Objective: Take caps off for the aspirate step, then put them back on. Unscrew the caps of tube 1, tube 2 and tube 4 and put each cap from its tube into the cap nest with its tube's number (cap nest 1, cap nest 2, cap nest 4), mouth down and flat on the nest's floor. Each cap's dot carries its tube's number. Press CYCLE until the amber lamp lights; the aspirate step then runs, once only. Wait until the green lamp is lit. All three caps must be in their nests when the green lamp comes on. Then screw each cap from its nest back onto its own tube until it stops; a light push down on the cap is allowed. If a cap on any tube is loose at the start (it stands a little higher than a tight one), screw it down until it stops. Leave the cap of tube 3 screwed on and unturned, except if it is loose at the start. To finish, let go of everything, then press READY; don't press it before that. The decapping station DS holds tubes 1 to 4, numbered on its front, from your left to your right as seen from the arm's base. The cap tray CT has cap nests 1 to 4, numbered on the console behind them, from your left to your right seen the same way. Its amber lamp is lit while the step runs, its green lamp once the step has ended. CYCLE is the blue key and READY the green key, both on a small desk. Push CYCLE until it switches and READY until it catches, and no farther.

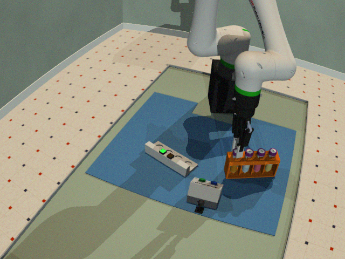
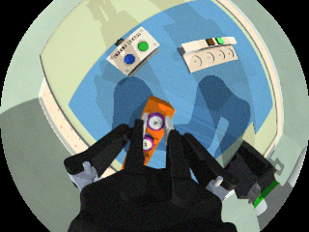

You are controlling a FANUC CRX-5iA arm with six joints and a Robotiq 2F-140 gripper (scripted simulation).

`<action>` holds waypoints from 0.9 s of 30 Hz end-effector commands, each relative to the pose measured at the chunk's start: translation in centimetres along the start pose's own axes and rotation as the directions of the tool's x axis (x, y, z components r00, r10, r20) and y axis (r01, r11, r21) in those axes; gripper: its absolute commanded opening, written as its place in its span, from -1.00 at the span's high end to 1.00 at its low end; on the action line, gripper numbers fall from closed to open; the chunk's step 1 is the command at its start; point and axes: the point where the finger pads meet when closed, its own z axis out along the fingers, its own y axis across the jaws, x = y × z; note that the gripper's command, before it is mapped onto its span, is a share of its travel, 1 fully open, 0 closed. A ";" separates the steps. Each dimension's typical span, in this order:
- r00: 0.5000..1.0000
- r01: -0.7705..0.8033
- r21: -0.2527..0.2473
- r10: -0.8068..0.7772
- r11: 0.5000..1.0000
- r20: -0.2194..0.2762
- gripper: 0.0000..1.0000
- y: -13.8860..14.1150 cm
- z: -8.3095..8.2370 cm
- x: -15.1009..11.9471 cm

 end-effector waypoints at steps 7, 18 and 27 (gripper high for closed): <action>0.860 -0.509 0.006 0.509 0.860 -0.013 1.00 0.0 0.0 0.0; 0.709 -0.705 0.010 0.705 0.709 -0.011 1.00 0.0 0.0 0.0; 0.709 -0.705 0.010 0.705 0.709 -0.011 0.31 0.0 0.0 0.0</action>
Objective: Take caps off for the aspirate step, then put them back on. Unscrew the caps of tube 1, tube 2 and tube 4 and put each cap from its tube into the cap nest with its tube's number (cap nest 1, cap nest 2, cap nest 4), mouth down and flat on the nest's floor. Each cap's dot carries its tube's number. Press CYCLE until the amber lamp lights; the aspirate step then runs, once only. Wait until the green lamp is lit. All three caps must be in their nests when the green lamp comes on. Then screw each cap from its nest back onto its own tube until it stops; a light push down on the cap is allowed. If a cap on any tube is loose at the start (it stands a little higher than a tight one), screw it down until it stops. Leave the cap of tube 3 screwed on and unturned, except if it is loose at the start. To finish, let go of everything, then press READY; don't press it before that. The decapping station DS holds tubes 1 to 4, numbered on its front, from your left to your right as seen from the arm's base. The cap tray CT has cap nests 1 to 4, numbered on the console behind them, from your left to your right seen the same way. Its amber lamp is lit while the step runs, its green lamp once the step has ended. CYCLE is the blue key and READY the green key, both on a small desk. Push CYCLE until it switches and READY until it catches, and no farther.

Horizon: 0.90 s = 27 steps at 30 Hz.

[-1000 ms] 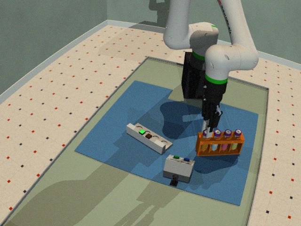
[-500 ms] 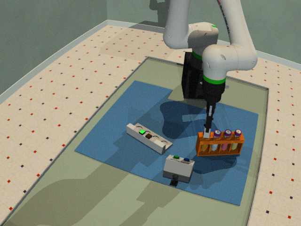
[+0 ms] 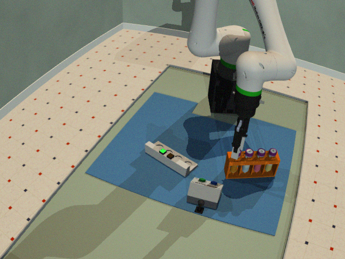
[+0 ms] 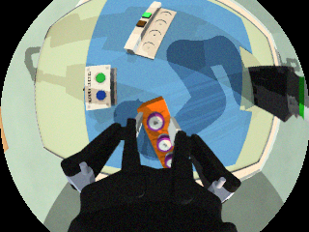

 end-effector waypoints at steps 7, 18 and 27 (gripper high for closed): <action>1.000 0.000 0.001 0.000 1.000 0.000 0.31 0.0 0.0 0.0; 0.921 0.389 0.000 -0.389 0.921 0.000 0.31 0.0 0.0 0.0; 0.752 0.659 0.000 -0.659 0.752 0.000 0.31 0.0 0.0 0.0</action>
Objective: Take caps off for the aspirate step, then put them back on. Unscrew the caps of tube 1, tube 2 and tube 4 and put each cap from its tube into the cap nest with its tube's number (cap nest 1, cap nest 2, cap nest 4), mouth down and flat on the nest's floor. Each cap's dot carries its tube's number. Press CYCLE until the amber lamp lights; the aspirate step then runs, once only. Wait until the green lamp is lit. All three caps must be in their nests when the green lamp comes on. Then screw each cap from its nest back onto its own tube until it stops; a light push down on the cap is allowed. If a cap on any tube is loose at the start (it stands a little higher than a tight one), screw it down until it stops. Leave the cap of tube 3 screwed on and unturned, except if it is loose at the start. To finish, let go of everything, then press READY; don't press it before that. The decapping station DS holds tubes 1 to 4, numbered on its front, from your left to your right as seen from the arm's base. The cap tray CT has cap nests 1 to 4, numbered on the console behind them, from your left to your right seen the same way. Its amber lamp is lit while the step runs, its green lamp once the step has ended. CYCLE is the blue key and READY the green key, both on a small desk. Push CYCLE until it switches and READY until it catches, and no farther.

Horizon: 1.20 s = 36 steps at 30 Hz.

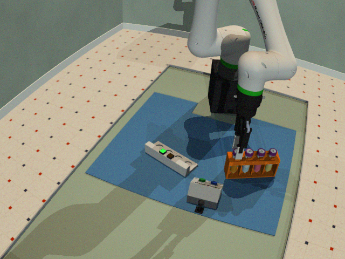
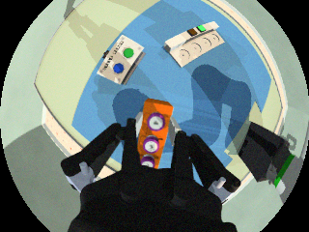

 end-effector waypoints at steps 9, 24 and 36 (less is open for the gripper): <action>0.903 0.429 0.002 -0.429 0.903 0.020 0.31 0.0 0.0 0.0; 0.882 0.472 0.003 -0.472 0.882 0.020 1.00 0.0 0.0 0.0; 0.982 0.190 -0.003 -0.190 0.982 0.020 1.00 0.0 0.0 0.0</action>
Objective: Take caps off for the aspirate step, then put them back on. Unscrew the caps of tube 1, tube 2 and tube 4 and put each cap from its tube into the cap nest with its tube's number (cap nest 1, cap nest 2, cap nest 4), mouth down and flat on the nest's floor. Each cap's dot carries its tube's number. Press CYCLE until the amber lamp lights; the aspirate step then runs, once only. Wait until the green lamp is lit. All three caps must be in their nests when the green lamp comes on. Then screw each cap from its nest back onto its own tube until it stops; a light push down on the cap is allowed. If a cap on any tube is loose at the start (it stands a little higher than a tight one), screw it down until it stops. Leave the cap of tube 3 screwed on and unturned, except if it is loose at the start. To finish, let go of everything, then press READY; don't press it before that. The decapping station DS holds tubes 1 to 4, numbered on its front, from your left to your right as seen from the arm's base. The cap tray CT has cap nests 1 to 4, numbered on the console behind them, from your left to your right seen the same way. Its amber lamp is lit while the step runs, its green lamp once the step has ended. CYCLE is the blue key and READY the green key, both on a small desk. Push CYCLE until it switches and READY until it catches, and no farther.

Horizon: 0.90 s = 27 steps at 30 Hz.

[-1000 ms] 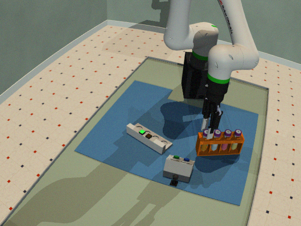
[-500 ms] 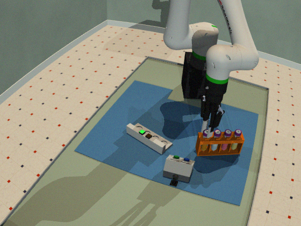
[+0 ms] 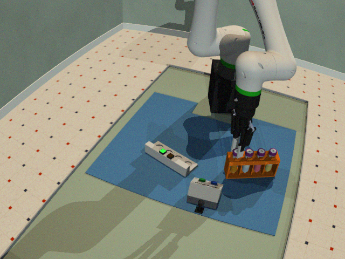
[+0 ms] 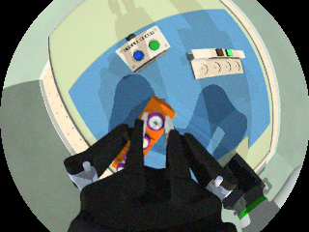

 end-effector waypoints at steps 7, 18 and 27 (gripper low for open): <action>0.904 -0.427 0.002 0.427 0.904 -0.006 1.00 0.0 0.0 0.0; 0.591 -0.807 0.005 0.807 0.591 -0.005 1.00 0.0 0.1 0.0; 0.591 -0.807 0.005 0.807 0.591 -0.005 1.00 0.0 0.1 0.0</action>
